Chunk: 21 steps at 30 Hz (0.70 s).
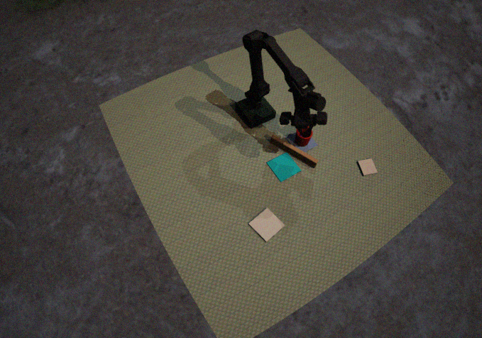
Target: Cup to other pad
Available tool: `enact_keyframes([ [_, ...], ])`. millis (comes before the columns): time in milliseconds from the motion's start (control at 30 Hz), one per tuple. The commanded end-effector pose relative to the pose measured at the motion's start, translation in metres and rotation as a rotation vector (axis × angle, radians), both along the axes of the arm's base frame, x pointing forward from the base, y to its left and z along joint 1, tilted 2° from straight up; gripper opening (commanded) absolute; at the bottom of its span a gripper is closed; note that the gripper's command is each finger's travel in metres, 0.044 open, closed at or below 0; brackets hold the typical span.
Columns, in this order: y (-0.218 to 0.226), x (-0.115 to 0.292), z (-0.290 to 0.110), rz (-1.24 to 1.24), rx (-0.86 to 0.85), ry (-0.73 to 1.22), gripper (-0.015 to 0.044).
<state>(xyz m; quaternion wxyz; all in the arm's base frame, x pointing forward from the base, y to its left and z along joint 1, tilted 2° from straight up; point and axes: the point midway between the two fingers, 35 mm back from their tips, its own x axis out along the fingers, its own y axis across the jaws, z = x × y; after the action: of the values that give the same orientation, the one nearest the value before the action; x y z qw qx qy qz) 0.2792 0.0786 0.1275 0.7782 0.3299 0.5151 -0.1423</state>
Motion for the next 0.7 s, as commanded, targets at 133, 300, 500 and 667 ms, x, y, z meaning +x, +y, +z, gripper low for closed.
enact_keyframes([
  [133, 0.015, -0.056, -0.025, -0.235, -0.036, 0.402, 0.0148],
  [300, 0.017, -0.056, -0.025, -0.235, -0.036, 0.402, 0.0148],
  [500, 0.017, -0.055, -0.029, -0.235, -0.036, 0.402, 0.0148],
  [667, 0.018, -0.054, -0.037, -0.235, -0.036, 0.402, 0.0148],
])
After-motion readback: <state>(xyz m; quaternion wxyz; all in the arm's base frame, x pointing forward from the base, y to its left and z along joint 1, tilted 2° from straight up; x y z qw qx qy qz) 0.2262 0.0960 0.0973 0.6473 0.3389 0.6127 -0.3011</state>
